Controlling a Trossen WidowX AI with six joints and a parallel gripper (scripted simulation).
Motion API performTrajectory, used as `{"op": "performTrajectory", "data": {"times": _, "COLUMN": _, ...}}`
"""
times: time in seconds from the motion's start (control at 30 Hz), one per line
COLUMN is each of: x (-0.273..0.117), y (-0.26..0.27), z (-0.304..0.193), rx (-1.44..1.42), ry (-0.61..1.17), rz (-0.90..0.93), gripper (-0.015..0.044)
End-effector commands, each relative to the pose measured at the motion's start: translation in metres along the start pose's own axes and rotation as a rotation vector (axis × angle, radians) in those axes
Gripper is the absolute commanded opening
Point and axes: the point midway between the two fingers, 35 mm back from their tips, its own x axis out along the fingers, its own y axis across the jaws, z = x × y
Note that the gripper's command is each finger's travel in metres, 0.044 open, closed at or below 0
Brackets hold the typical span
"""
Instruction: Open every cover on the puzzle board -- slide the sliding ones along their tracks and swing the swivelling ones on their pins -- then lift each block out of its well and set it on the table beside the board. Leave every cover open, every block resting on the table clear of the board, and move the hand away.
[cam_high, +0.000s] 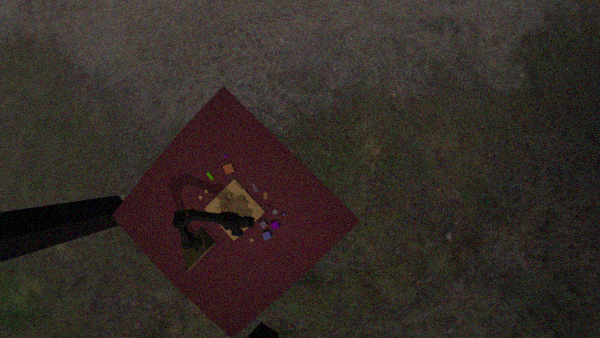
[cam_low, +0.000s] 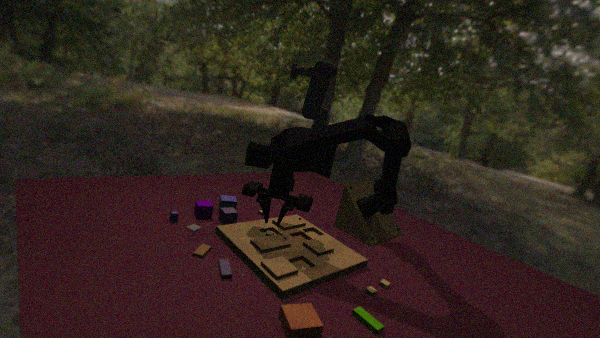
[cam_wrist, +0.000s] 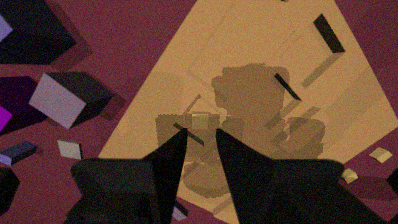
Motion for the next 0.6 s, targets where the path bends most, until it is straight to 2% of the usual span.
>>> {"op": "performTrajectory", "data": {"times": 0.0, "x": 0.003, "y": 0.000, "z": -0.001, "rx": 0.005, "ry": 0.003, "rz": -0.002, "gripper": 0.0144}}
{"op": "performTrajectory", "data": {"times": 0.57, "x": 0.020, "y": 0.000, "z": -0.002, "rx": 0.005, "ry": 0.004, "rz": -0.002, "gripper": 0.0144}}
